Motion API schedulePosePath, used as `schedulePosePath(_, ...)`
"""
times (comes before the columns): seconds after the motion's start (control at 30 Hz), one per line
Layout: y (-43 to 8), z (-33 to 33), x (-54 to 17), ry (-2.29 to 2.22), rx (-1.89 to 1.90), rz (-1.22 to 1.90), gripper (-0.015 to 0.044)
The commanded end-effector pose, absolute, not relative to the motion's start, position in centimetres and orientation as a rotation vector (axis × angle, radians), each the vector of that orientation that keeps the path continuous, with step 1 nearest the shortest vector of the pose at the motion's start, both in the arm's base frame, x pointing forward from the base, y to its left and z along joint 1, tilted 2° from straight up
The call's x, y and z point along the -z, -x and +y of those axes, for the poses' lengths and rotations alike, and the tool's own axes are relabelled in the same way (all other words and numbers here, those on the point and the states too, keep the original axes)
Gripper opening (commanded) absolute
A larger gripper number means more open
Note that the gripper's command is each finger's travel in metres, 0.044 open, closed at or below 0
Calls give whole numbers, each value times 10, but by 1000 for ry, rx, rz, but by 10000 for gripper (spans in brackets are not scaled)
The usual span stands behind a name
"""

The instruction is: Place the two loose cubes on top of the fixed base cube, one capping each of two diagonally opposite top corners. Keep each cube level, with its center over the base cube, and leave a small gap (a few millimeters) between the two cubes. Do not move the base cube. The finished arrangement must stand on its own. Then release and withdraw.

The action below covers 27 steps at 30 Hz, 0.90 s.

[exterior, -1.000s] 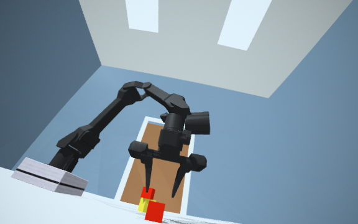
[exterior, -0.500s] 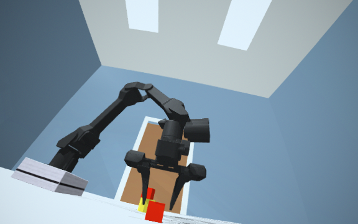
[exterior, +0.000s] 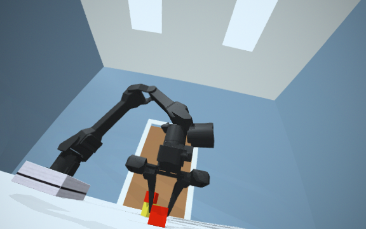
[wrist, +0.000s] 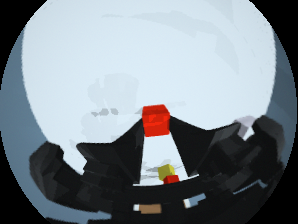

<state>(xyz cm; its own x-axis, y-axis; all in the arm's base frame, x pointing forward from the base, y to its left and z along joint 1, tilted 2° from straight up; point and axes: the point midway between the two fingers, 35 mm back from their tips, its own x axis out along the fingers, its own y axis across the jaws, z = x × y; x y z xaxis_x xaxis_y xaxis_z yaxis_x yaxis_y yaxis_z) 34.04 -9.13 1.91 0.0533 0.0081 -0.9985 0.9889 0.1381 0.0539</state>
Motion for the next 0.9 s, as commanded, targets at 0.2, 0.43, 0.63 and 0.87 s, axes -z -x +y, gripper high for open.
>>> schedulePosePath(0.2,-344,-92,-49,-1142,1064,1231,105)
schedulePosePath(0.43,-344,-93,-71,-1142,1064,1231,105)
schedulePosePath(0.63,-342,-93,-90,-1142,1064,1231,105)
schedulePosePath(0.87,-339,-92,-112,-1142,1064,1231,105)
